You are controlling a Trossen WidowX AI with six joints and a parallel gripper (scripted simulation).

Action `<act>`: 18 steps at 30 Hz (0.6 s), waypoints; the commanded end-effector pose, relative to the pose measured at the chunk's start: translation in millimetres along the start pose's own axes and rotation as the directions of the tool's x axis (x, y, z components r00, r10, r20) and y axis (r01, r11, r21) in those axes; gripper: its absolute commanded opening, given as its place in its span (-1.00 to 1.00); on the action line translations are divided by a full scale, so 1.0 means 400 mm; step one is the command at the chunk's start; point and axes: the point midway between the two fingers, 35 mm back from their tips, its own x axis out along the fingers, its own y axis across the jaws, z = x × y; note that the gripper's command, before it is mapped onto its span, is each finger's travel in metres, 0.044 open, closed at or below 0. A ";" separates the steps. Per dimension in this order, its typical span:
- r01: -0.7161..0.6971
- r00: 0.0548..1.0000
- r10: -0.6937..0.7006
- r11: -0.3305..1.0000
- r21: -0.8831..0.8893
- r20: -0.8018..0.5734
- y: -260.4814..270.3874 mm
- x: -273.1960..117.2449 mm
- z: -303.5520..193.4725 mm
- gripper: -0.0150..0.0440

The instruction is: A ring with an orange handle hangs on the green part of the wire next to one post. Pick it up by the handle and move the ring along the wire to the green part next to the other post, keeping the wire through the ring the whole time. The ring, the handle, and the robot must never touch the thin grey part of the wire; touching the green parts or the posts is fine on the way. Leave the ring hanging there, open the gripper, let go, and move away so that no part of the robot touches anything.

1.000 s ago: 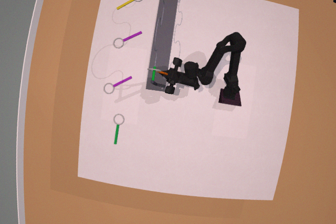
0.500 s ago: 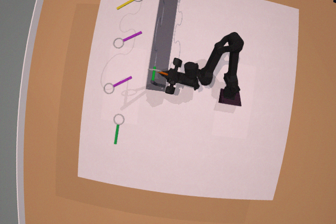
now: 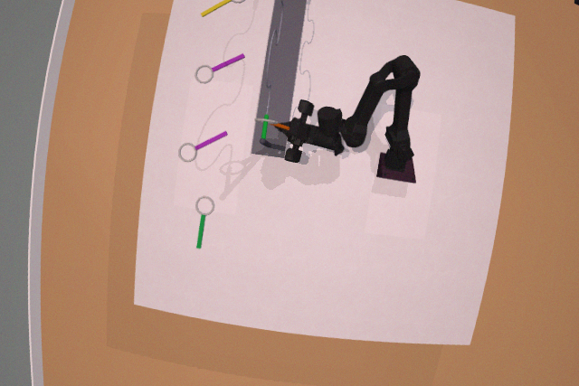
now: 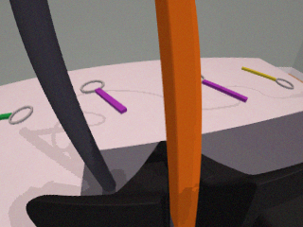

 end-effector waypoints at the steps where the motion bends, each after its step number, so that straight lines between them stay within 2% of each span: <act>1: 0.000 1.000 0.000 1.000 0.000 0.000 0.000 0.000 0.000 -0.47; 7: 0.000 1.000 0.000 1.000 0.000 0.000 0.000 -0.005 0.001 0.05; 18: -0.006 1.000 0.006 1.000 -0.004 0.000 0.003 -0.101 0.002 0.05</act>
